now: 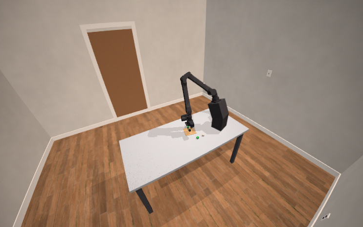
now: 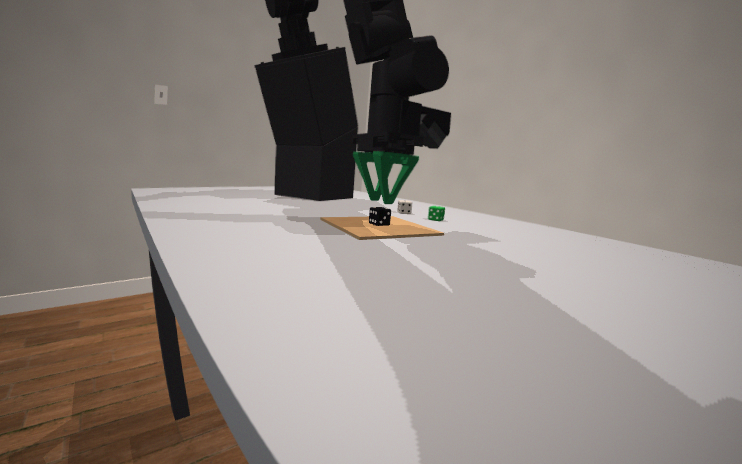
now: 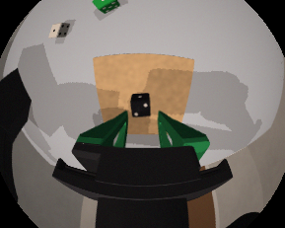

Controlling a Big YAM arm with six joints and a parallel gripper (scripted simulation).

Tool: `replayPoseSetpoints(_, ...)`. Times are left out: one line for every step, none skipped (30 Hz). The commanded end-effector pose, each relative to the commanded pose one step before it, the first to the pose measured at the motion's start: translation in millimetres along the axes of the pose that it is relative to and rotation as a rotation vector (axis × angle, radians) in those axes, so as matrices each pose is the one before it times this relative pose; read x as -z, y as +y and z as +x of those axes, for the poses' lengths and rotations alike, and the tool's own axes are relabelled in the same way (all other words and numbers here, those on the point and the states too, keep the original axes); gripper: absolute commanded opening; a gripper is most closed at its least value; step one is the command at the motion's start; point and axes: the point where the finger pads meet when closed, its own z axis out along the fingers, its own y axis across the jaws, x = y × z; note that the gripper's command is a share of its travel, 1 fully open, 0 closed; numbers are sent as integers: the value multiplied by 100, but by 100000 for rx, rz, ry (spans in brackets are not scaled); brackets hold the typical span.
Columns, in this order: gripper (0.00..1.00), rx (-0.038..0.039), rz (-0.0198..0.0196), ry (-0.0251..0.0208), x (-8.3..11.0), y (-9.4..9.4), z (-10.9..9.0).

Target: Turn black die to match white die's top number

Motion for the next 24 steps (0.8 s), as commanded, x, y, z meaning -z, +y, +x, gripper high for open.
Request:
replayPoseSetpoints(39,480,-416,-181,-568,-42,339)
replayPoseSetpoints(39,0,0,0,0,0,0)
replayPoseSetpoints(39,0,0,0,0,0,0)
replayPoseSetpoints(39,61,-167,-11,2,95,-3)
replayPoseSetpoints(39,55,-145,-10,6,89,-2)
replayPoseSetpoints(39,34,-89,-5,3,56,-2)
replayPoseSetpoints(39,4,-12,0,0,7,0)
replayPoseSetpoints(39,0,0,0,0,0,0)
replayPoseSetpoints(39,-4,11,3,4,-5,2)
replayPoseSetpoints(39,0,0,0,0,0,0)
replayPoseSetpoints(39,0,-1,0,0,0,0)
replayPoseSetpoints(39,0,0,0,0,0,0)
replayPoseSetpoints(39,0,0,0,0,0,0)
replayPoseSetpoints(39,0,0,0,0,0,0)
replayPoseSetpoints(39,0,0,0,0,0,0)
replayPoseSetpoints(39,0,0,0,0,0,0)
replayPoseSetpoints(39,0,0,0,0,0,0)
replayPoseSetpoints(39,0,0,0,0,0,0)
replayPoseSetpoints(39,0,0,0,0,0,0)
replayPoseSetpoints(39,0,0,0,0,0,0)
replayPoseSetpoints(39,8,-19,-1,0,12,0)
replayPoseSetpoints(39,0,0,0,0,0,0)
replayPoseSetpoints(39,0,0,0,0,0,0)
replayPoseSetpoints(39,0,0,0,0,0,0)
